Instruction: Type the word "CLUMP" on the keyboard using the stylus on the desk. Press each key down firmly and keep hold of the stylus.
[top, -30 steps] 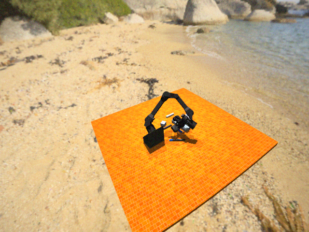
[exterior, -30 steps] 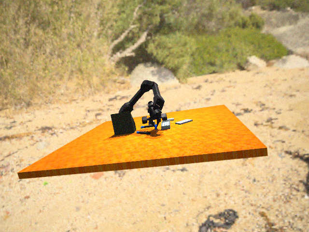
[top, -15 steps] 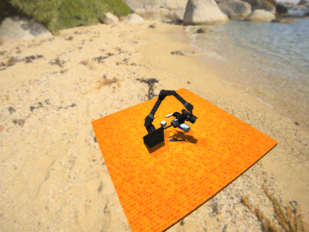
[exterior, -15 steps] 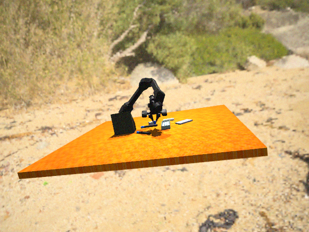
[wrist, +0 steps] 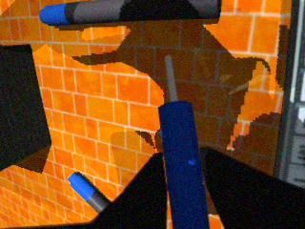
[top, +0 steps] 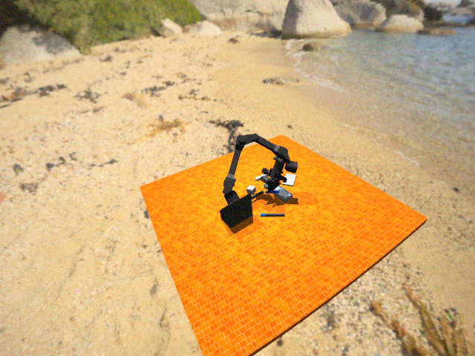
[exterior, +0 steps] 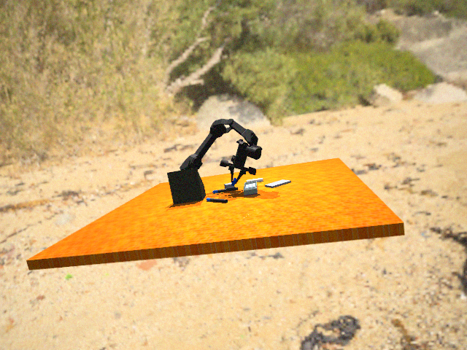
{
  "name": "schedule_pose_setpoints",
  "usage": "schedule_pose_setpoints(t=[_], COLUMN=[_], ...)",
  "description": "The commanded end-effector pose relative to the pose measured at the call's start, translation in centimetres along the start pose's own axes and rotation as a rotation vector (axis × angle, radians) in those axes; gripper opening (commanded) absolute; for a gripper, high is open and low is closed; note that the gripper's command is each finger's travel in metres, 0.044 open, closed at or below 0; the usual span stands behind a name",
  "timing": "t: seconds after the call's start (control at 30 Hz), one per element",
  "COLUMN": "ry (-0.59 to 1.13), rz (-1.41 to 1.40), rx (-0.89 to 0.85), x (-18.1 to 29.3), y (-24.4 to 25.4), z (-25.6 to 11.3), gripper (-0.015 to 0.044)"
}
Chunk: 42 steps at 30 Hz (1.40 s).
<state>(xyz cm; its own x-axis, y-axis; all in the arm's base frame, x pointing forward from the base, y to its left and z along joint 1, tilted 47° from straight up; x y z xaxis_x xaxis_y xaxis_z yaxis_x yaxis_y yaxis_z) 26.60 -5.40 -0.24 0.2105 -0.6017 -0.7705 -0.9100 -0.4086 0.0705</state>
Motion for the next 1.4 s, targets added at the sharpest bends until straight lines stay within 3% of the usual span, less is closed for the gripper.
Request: schedule_pose_setpoints(t=[0.0, 0.47, 0.9, 1.17, 1.37], ry=[0.117, 0.613, 1.045, 1.085, 1.084], rz=[0.034, 0.174, 0.267, 0.276, 0.276], rx=[-0.066, -0.119, 0.109, 0.151, 0.151], x=[-1.0, -5.2, -11.1, -11.9, -11.6], y=[-0.6, -3.5, -6.1, -6.4, -7.5], z=[-0.4, -2.9, -5.7, -5.9, -3.6], gripper=[0.0, 0.0, 0.0, 0.0, 0.0])
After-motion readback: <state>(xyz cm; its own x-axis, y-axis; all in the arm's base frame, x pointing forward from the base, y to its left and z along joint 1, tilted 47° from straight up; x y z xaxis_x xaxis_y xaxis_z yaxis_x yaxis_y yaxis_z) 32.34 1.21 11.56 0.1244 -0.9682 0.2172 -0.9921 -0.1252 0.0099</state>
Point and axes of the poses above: the point midway between the two fingers, 35 mm back from their tips, its own z axis out along the fingers, its own y axis across the jaws, x = y × z, the point moved 3 cm from there along -z, back along the fingers, and after that the axes turned 12 degrees about -z, right-handed, at the moved point
